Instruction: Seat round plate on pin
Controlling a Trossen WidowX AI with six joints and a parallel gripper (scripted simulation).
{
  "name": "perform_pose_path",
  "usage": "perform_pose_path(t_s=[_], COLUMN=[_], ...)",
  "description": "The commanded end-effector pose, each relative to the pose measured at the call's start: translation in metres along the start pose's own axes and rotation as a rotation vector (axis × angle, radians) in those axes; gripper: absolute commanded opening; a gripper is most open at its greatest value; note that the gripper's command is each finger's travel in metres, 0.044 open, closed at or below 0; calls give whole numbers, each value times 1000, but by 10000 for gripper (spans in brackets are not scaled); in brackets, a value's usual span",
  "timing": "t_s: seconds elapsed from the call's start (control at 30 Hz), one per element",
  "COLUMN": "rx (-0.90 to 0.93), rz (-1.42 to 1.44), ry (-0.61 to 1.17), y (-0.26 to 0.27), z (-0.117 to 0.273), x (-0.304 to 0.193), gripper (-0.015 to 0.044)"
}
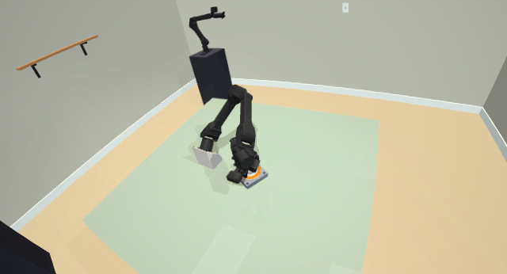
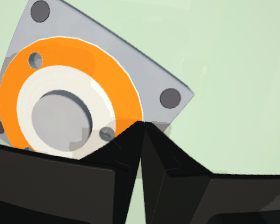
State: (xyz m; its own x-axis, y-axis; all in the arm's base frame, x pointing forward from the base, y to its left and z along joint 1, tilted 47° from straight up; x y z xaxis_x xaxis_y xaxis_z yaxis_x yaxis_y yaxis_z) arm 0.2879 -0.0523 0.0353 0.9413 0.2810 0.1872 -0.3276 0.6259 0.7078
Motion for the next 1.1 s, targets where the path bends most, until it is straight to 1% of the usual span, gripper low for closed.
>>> perform_pose_path(t_s=[0.0, 0.57, 0.9, 1.0, 1.03, 1.07], rx=[-2, -2, -4, -4, 7, 7], rz=[2, 2, 1, 1, -14, -14], ry=[3, 3, 4, 4, 8, 8], y=[2, 4, 6, 6, 4, 4], z=[0, 2, 49, 50, 41, 41], x=[-6, -16, -21, -23, -23, -23], gripper=[0, 0, 0, 0, 0, 0])
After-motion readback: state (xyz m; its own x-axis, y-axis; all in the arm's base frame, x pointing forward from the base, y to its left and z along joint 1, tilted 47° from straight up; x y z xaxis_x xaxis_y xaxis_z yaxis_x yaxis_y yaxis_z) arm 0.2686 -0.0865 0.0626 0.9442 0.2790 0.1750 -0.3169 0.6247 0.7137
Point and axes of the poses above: the point midway between the two fingers, 35 mm back from their tips, its own z axis back along the fingers, its own y axis across the jaws, x = y × z, the point moved 10 cm from there along z, back along the fingers, and after that the axes turned 9 degrees about z, right-handed, at the moved point
